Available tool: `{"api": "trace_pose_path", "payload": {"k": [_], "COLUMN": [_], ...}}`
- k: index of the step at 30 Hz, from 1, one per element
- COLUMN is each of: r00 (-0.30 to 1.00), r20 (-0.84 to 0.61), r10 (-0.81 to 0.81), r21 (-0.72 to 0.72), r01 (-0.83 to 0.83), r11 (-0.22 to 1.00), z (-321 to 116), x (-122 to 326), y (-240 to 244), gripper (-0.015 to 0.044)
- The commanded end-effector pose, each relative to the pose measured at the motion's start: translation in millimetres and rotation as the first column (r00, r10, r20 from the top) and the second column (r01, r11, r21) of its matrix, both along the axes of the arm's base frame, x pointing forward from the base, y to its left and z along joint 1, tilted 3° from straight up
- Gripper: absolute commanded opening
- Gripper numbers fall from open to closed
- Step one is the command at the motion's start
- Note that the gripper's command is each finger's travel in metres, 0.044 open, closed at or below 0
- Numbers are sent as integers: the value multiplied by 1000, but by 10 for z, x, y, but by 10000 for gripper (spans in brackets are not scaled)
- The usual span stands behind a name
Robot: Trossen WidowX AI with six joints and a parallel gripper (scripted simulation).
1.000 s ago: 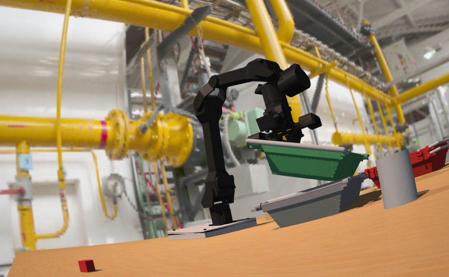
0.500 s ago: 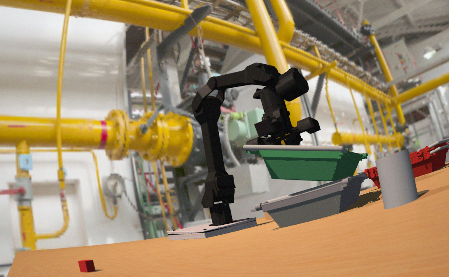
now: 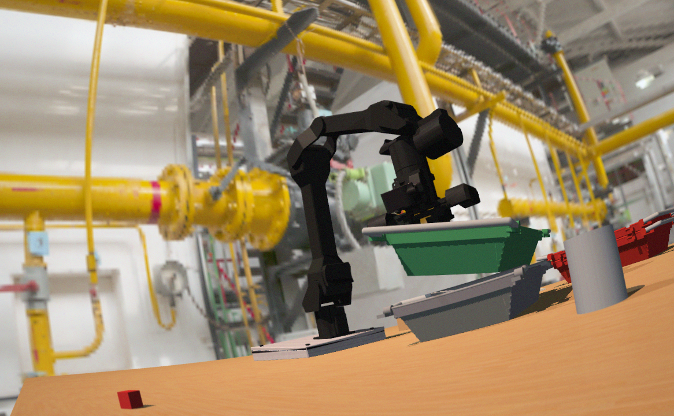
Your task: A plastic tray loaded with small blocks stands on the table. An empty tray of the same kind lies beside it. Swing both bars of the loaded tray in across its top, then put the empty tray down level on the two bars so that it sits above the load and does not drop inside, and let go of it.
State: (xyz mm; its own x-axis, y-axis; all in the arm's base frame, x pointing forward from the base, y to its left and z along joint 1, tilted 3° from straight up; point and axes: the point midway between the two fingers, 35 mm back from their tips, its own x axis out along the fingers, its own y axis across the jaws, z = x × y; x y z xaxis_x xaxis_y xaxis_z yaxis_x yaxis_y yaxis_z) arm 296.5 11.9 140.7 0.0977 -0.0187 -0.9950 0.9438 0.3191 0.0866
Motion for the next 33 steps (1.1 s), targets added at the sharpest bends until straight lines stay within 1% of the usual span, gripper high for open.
{"api": "trace_pose_path", "payload": {"k": [1, 33], "r00": [1000, 1000], "r20": [-11, -12], "r10": [0, 0], "r21": [-5, -6], "r01": [0, 0], "r11": [1000, 1000], "z": [-46, -330], "x": [-31, -75], "y": [-12, -41], "gripper": [0, 0]}}
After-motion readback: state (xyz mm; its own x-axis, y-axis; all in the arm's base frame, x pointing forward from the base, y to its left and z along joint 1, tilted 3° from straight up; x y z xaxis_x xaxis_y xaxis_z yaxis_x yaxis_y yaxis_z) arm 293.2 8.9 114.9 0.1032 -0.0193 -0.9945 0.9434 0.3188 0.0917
